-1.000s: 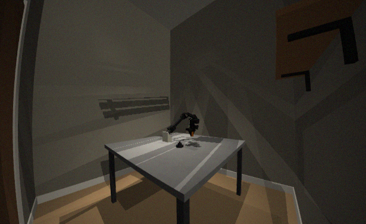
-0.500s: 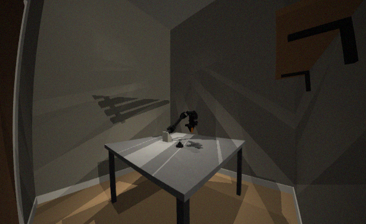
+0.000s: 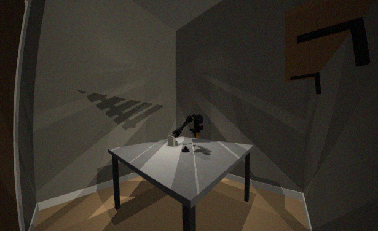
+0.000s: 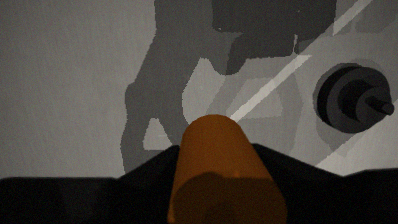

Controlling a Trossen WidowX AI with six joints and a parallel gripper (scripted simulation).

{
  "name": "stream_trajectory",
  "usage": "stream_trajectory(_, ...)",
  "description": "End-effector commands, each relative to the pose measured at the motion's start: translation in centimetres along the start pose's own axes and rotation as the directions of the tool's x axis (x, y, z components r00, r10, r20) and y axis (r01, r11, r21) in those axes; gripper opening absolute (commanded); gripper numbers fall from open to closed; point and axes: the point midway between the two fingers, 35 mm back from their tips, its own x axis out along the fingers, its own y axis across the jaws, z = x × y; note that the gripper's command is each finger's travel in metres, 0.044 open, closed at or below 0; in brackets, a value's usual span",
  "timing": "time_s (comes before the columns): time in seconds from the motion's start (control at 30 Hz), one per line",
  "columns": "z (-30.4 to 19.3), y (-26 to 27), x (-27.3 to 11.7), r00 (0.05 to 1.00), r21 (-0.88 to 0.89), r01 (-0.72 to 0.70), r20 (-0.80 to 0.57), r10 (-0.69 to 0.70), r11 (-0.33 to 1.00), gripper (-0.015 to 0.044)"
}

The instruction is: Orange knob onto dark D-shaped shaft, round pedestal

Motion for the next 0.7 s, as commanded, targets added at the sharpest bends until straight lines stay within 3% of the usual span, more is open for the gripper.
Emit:
stream_trajectory(0.0,0.4,-1.8,0.2,1.000,0.004,0.006,0.001,-0.006,1.000,0.0000)
stream_trajectory(0.67,1.2,-8.1,1.5,1.000,0.004,0.010,0.002,-0.010,1.000,0.0000)
